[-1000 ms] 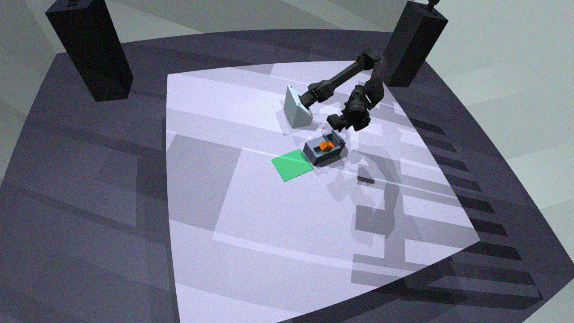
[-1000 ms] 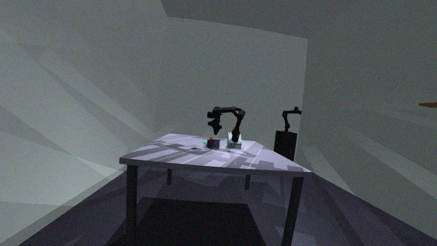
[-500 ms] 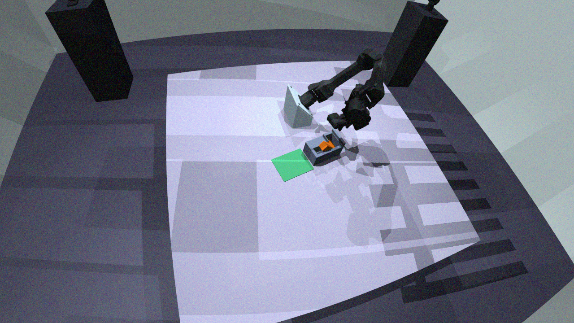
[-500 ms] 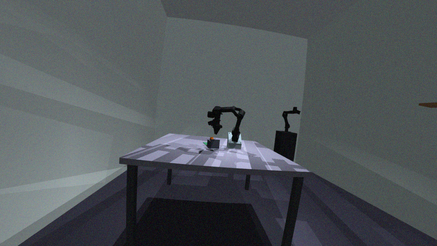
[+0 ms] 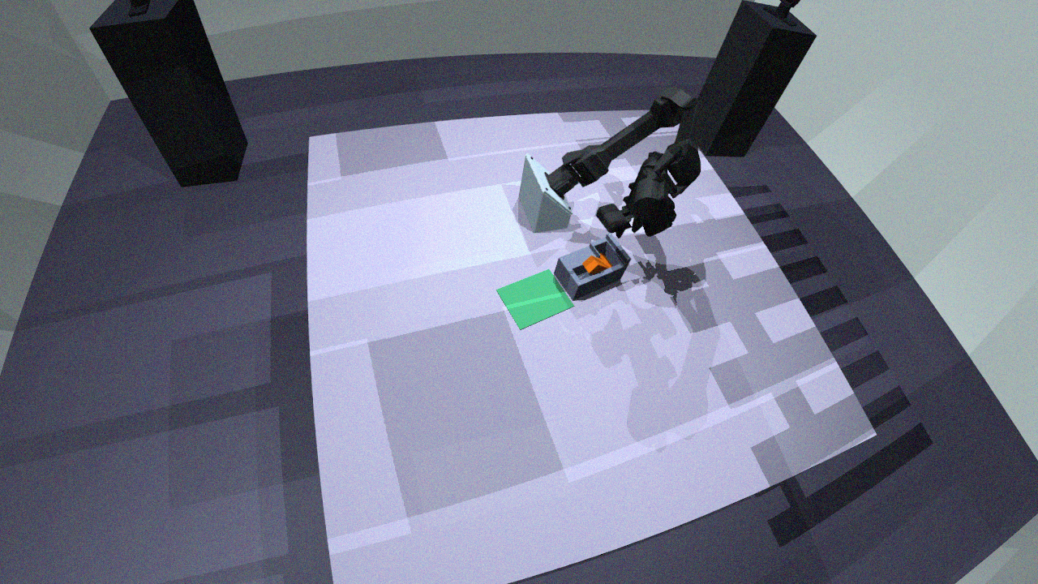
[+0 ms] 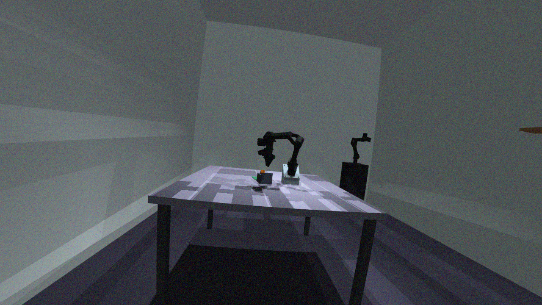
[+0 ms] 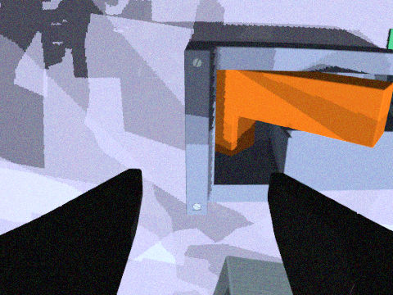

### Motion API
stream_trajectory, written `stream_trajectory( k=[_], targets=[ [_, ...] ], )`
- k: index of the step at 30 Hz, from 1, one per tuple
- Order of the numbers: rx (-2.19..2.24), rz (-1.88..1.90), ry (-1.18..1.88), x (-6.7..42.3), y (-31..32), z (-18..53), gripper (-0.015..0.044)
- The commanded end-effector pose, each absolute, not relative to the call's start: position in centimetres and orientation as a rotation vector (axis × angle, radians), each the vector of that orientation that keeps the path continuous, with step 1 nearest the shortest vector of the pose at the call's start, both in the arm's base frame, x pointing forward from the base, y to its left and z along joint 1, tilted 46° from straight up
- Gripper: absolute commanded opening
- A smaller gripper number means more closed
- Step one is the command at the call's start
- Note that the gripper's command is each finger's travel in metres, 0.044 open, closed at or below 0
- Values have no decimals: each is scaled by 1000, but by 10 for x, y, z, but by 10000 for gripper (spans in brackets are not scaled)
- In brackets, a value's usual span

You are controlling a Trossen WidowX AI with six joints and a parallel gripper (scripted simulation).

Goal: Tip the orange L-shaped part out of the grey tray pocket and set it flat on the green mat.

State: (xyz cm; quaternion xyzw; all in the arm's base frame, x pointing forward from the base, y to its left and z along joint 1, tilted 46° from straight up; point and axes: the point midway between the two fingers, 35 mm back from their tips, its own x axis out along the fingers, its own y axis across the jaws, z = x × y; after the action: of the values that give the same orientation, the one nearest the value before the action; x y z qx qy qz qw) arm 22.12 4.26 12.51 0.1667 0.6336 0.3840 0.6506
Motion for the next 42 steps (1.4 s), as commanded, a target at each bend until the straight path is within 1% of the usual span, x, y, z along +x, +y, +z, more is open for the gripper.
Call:
stream_trajectory(
  k=[1, 9, 13, 15, 29, 36, 42],
  targets=[
    [480, 774, 1503, 226, 38, 121, 280],
    [1073, 121, 1788, 245, 12, 95, 280],
    [1370, -276, 1862, 253, -2, 80, 280],
    [1462, -412, 1873, 256, -6, 75, 280],
    [1474, -429, 1874, 256, -6, 74, 280],
    [1475, -428, 1874, 253, 14, 54, 280],
    [1475, -428, 1874, 253, 17, 51, 280]
  ],
)
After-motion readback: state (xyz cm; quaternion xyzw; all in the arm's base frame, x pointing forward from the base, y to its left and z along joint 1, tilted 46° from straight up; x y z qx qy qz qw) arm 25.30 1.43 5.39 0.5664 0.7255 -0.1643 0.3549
